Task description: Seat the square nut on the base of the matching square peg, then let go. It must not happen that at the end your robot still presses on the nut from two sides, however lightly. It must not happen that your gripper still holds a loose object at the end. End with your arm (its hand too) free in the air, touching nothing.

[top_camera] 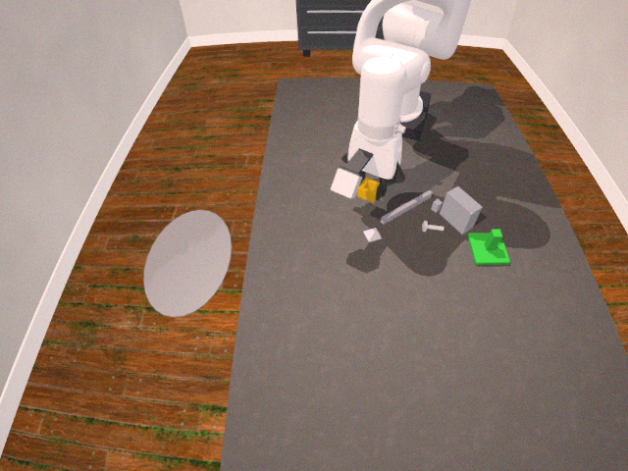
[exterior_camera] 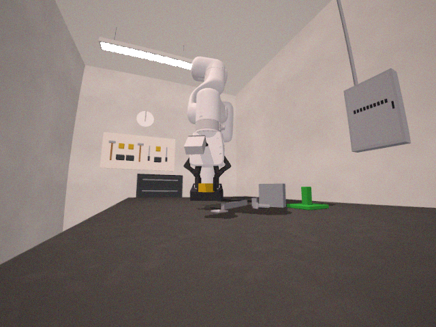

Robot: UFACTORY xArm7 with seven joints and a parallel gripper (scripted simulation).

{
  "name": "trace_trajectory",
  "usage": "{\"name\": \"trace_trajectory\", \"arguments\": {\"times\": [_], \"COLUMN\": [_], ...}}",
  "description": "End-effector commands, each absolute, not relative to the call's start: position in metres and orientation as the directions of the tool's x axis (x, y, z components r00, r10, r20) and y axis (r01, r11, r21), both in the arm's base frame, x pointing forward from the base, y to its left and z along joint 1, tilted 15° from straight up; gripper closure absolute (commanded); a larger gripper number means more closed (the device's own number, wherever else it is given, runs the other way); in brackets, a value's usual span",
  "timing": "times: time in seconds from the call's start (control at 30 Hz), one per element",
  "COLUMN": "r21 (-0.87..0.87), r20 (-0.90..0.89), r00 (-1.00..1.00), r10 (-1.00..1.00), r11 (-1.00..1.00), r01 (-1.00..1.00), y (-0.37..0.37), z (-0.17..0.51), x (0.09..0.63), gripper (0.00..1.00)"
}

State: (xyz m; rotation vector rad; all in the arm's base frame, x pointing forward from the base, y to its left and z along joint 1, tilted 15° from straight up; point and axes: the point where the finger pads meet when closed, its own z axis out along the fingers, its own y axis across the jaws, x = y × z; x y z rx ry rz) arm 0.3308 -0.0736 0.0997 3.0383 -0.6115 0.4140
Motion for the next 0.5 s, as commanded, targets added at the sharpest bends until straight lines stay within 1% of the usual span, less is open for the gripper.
{"name": "trace_trajectory", "arguments": {"times": [0.0, 0.47], "r21": [-0.038, -0.039], "r20": [0.263, 0.264], "r00": [0.888, 0.888], "r10": [-0.378, -0.378], "r11": [-0.923, -0.924], "r01": [-0.382, -0.381], "y": [-0.074, -0.072], "z": [0.102, 0.122], "x": [0.331, 0.326], "gripper": [1.0, 1.0]}}
